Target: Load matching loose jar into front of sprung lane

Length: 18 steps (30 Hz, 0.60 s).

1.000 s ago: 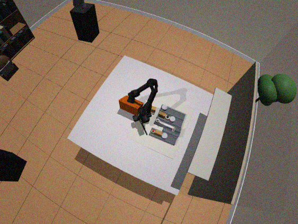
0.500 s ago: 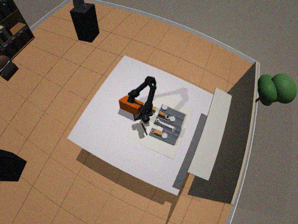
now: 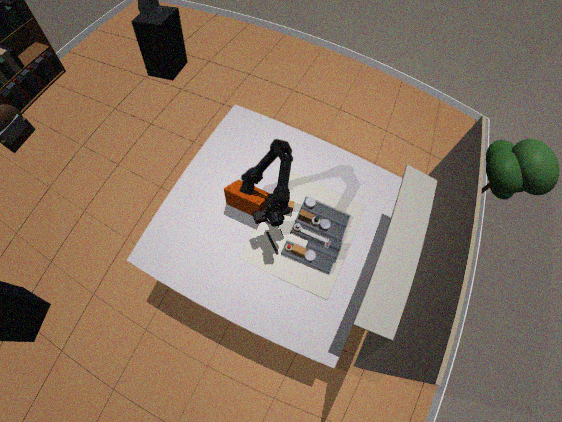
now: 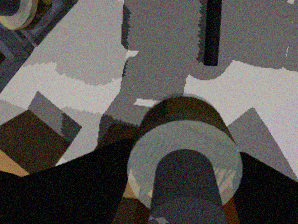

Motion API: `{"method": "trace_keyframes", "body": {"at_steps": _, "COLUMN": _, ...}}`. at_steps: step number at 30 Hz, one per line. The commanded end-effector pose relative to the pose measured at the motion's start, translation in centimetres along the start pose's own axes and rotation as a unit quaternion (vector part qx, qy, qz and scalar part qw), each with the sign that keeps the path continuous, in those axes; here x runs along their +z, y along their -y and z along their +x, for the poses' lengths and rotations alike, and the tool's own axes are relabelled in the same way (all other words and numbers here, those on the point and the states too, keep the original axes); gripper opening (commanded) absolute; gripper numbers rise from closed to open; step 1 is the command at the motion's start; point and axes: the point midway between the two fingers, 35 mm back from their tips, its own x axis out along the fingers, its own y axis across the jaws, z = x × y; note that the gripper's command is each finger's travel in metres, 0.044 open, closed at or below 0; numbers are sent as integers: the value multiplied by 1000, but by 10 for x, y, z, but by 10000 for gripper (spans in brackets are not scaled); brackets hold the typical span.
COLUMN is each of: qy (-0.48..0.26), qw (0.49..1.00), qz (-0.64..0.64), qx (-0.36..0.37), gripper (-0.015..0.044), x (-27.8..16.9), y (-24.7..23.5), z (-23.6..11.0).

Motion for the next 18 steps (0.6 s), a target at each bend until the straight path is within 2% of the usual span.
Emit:
{"method": "trace_keyframes", "body": {"at_steps": 1, "qy": 9, "qw": 998, "qz": -60, "qx": -2, "gripper": 0, "x": 10, "y": -15, "z": 1}}
{"method": "trace_keyframes", "body": {"at_steps": 10, "qy": 12, "qw": 977, "qz": -214, "qx": -5, "gripper": 0, "x": 26, "y": -56, "z": 19}}
{"method": "trace_keyframes", "body": {"at_steps": 18, "qy": 8, "qw": 937, "qz": -349, "qx": 0, "gripper": 0, "x": 32, "y": -95, "z": 39}}
